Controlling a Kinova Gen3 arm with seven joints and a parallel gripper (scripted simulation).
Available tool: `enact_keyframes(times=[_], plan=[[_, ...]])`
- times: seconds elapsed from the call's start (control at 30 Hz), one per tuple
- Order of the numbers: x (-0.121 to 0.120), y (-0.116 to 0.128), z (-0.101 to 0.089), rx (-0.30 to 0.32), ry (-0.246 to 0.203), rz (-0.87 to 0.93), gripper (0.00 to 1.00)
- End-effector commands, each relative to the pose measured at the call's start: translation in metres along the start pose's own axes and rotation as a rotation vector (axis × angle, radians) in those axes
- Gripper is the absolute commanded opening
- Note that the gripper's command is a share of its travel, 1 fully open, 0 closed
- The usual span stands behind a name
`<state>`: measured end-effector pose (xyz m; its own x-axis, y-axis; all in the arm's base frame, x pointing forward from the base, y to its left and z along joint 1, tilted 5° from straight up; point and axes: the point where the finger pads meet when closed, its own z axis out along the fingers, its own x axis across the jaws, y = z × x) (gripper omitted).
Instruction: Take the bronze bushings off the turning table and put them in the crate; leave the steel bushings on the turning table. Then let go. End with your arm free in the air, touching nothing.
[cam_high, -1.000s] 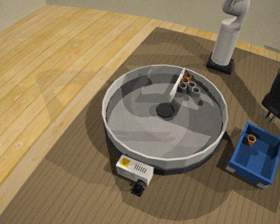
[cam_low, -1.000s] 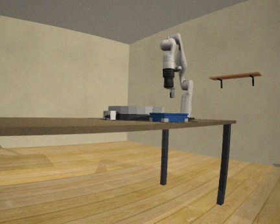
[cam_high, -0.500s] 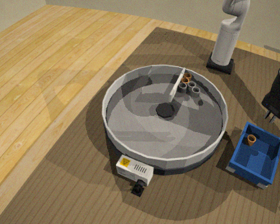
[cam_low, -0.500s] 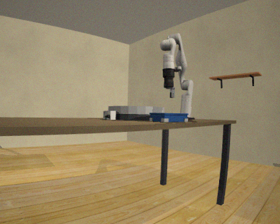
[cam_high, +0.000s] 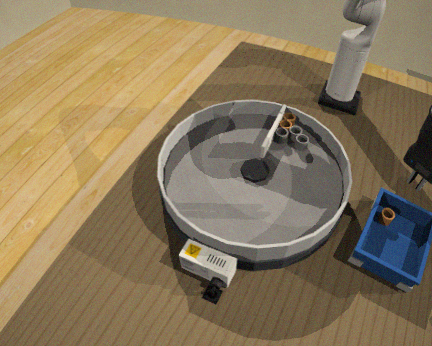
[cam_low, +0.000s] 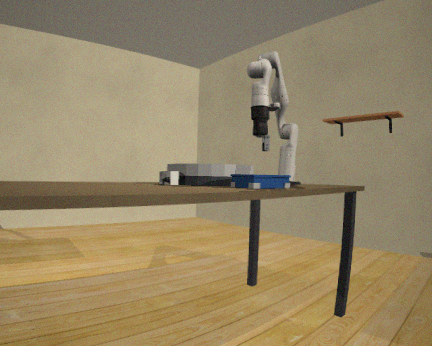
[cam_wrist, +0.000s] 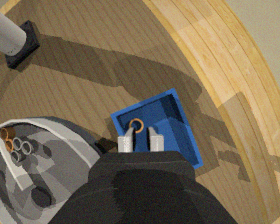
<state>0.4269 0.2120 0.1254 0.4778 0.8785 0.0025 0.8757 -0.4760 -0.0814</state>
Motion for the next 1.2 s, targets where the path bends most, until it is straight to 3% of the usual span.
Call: enact_keyframes(times=[0.0,1.1,1.17], plan=[[0.000,0.000,-0.001,-0.001,0.002,0.000,0.42],[0.000,0.000,-0.001,-0.001,0.002,0.000,0.42],[-0.022,0.001,0.000,-0.002,0.002,-0.009,0.40]])
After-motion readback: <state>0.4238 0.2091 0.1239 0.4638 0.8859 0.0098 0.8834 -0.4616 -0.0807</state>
